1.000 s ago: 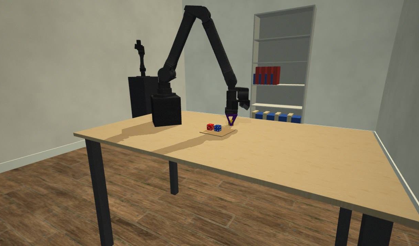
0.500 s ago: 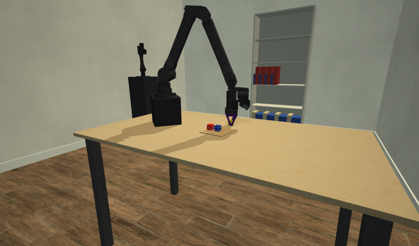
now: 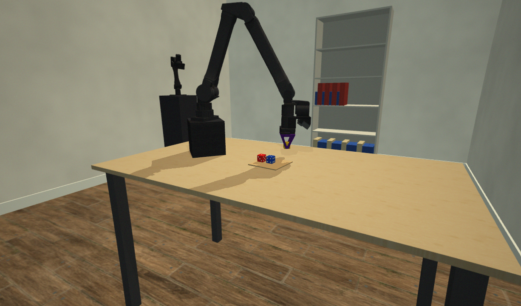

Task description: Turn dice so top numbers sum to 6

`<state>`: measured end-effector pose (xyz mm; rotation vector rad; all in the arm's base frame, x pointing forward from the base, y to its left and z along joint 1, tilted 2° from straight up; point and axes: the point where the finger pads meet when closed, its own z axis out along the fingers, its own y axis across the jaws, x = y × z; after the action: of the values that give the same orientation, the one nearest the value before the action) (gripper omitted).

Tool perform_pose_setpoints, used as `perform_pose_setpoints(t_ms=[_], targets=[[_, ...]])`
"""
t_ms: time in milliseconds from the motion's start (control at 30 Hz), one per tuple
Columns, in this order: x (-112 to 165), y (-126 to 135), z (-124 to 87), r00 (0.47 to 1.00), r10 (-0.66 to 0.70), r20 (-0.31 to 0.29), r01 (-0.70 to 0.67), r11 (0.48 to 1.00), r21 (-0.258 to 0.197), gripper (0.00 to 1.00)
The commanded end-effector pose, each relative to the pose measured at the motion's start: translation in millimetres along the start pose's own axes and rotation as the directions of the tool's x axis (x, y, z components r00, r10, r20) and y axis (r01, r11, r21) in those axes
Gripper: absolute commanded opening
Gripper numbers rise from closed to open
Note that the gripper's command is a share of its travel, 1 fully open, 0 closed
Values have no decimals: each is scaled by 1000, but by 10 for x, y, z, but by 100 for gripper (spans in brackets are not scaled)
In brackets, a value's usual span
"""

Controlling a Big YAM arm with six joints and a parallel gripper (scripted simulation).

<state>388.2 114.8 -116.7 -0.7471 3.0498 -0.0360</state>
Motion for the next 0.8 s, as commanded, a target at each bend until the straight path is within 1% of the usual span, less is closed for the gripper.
perform_pose_setpoints(t_ms=[0, 33, 100, 167, 200, 267, 300, 433, 467, 533, 600, 633, 700, 767], targets=[[-250, -12, -465, 998, 0, 66, -1, 1000, 12, 26], [-302, -18, -567, 997, -1, 76, 0, 1000, 14, 26], [-300, -27, -703, 997, 1, 77, -2, 1000, 14, 26], [-245, -30, -776, 998, 4, 69, -4, 1000, 13, 26], [-175, -17, -772, 998, 3, 56, -4, 1000, 11, 26], [-177, -14, -808, 998, 2, 56, -2, 1000, 11, 26], [-122, -1, -668, 1000, 1, 21, -1, 1000, 5, 26], [-73, 8, -645, 1000, 0, 12, 0, 1000, 3, 26], [-136, -6, -785, 999, 1, 48, -1, 1000, 9, 26], [-236, -25, -840, 998, 1, 70, -2, 1000, 13, 26], [-249, -27, -845, 997, 1, 73, -2, 1000, 14, 26], [-249, -60, -848, 997, 12, 74, -13, 1000, 14, 26], [-254, -241, -852, 995, 71, 73, -72, 997, 11, 26], [-180, -579, -838, 980, 188, 67, -188, 982, 5, 26]])
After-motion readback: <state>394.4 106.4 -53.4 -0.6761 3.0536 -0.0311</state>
